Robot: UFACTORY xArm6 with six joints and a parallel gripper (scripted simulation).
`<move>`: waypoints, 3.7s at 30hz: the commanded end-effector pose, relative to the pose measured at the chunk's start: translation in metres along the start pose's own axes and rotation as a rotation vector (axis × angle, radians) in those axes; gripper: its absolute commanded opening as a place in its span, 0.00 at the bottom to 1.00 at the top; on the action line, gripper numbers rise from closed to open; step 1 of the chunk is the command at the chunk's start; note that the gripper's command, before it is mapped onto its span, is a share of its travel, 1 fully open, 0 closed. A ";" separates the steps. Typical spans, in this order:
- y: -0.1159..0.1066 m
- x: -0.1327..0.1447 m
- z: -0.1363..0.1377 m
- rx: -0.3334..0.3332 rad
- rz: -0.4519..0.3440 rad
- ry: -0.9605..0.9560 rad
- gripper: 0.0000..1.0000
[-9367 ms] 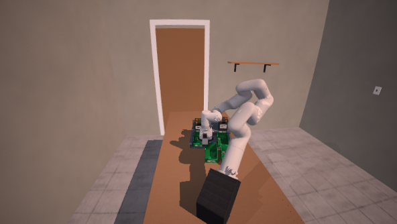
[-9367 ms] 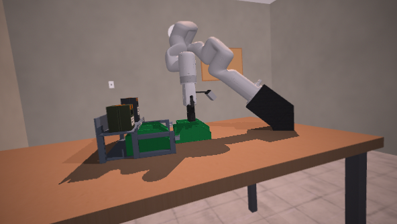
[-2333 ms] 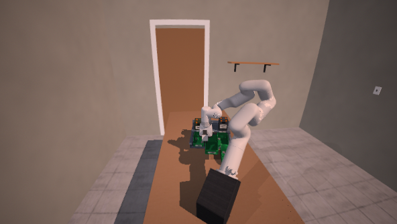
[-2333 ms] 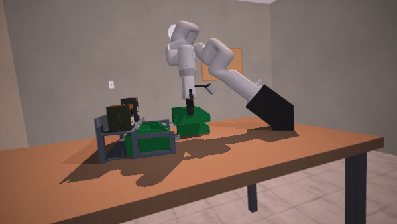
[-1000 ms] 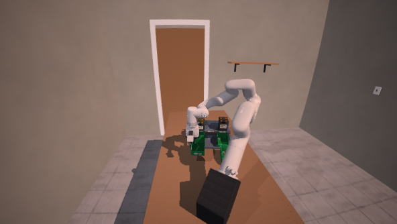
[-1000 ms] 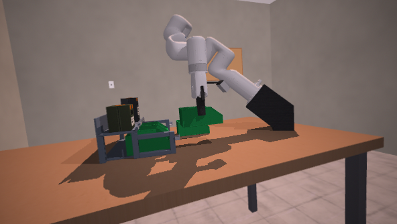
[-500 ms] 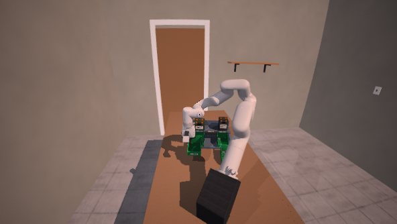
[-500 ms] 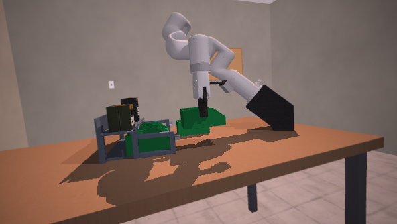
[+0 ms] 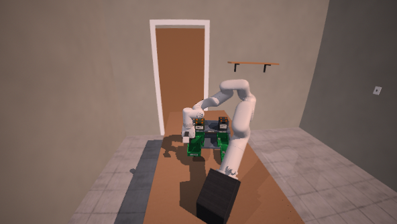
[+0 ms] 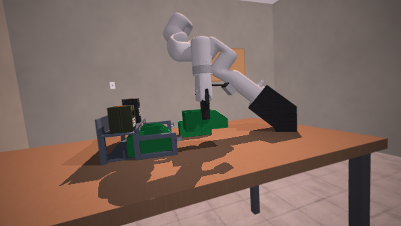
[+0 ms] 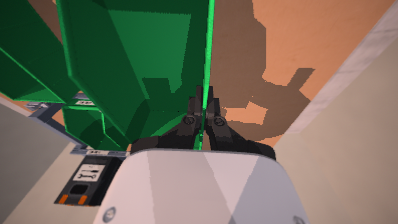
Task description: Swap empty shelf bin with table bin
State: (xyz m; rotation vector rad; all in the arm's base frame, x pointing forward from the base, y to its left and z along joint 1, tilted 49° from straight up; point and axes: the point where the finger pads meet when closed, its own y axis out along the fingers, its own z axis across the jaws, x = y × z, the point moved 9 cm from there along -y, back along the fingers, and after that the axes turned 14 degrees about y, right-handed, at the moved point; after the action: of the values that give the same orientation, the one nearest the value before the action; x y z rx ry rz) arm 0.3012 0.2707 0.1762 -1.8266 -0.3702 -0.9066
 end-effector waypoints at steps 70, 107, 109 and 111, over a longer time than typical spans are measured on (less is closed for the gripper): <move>0.079 0.000 0.001 0.003 0.000 0.001 0.00; 0.079 0.000 0.001 0.003 0.000 0.001 0.26; 0.079 0.000 0.001 0.003 0.000 0.001 0.26; 0.079 0.000 0.001 0.003 0.000 0.001 0.26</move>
State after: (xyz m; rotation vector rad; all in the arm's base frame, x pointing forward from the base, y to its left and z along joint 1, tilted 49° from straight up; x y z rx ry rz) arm 0.3504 0.2365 0.1236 -1.8265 -0.3700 -0.9066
